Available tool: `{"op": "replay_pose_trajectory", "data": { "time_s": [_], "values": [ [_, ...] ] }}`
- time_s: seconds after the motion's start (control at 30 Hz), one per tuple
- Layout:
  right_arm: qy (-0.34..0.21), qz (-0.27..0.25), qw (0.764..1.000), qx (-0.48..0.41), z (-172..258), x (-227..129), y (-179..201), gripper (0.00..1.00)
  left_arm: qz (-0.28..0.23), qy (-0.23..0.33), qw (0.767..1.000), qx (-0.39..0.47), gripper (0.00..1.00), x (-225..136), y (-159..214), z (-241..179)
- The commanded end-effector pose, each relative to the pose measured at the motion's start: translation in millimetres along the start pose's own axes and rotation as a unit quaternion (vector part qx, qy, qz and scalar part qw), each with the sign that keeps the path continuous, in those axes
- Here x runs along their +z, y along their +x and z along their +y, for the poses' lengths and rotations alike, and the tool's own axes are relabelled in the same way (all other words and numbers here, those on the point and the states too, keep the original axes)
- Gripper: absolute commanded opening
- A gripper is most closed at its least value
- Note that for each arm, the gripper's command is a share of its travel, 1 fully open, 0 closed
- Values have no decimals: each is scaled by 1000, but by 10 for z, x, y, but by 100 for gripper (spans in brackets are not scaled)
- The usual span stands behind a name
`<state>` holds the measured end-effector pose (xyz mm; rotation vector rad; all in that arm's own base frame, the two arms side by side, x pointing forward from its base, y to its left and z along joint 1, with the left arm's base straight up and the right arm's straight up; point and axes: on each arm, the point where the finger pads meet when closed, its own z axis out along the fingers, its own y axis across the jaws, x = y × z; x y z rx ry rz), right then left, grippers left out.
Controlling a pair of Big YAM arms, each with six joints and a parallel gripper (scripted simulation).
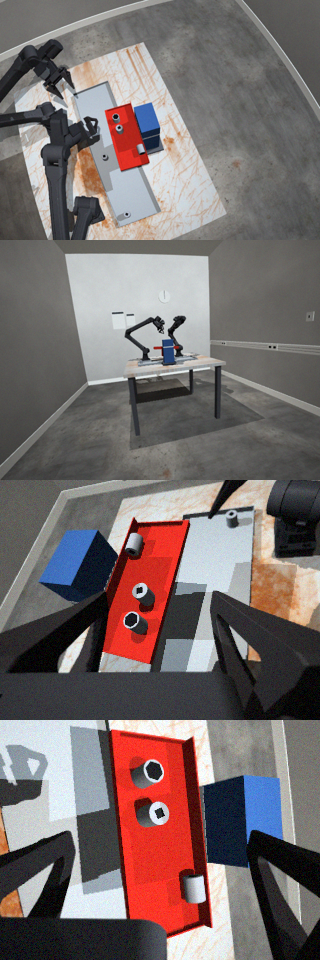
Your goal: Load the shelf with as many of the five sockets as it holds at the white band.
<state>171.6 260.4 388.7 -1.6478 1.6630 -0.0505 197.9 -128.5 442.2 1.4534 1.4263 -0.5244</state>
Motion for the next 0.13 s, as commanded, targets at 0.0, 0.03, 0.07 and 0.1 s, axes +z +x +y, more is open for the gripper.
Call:
{"op": "replay_pose_trajectory", "data": {
  "time_s": [0.0,0.03,0.07,0.1],
  "values": [
    [20,-31,999,14,-190,-176,-210,100,-7,-5,1000,26,65,-79,-233,92],
    [20,-31,999,14,-190,-176,-210,100,-7,-5,1000,26,65,-79,-233,92],
    [20,-31,999,14,-190,-176,-210,100,-7,-5,1000,26,65,-79,-233,92],
    [20,-31,999,14,-190,-176,-210,100,-7,-5,1000,26,65,-79,-233,92]
  ]
}}
